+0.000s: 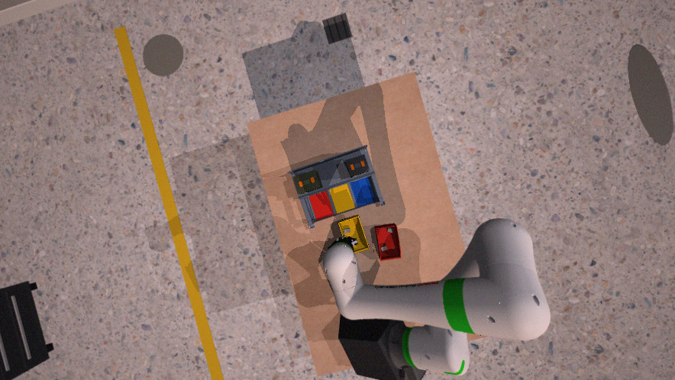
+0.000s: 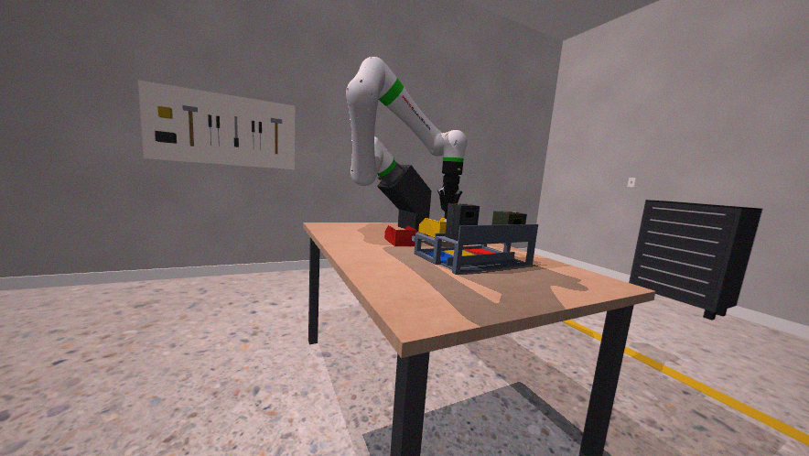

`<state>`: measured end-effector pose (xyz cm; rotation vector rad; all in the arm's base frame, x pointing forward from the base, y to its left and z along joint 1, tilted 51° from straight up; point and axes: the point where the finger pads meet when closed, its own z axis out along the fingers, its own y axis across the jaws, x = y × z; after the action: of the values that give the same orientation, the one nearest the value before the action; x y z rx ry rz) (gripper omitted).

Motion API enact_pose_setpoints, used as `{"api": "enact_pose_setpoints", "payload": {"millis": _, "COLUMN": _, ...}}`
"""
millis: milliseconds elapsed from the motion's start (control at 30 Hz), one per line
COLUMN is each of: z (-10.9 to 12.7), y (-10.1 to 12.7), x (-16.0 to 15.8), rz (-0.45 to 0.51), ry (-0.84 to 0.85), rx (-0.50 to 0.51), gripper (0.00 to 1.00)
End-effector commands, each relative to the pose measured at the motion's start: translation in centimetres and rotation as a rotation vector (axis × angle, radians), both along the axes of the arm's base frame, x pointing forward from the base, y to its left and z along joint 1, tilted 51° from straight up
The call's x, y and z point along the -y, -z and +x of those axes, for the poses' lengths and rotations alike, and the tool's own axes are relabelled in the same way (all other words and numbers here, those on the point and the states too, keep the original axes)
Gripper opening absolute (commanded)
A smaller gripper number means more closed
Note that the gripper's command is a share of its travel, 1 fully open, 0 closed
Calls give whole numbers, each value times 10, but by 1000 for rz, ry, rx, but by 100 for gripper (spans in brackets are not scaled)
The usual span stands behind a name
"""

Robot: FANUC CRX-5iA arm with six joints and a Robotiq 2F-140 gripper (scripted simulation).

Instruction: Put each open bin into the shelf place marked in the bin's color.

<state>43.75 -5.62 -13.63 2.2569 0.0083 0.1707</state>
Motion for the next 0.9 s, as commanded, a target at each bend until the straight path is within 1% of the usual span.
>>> {"api": "enact_pose_setpoints", "payload": {"millis": 0, "z": 11, "y": 7, "x": 9, "rz": 0, "ry": -1, "rx": 1, "gripper": 0}}
{"api": "enact_pose_setpoints", "payload": {"millis": 233, "z": 17, "y": 11, "x": 14, "rz": 0, "ry": -1, "rx": 1, "gripper": 0}}
{"api": "enact_pose_setpoints", "payload": {"millis": 867, "z": 18, "y": 11, "x": 15, "rz": 0, "ry": 0, "rx": 1, "gripper": 0}}
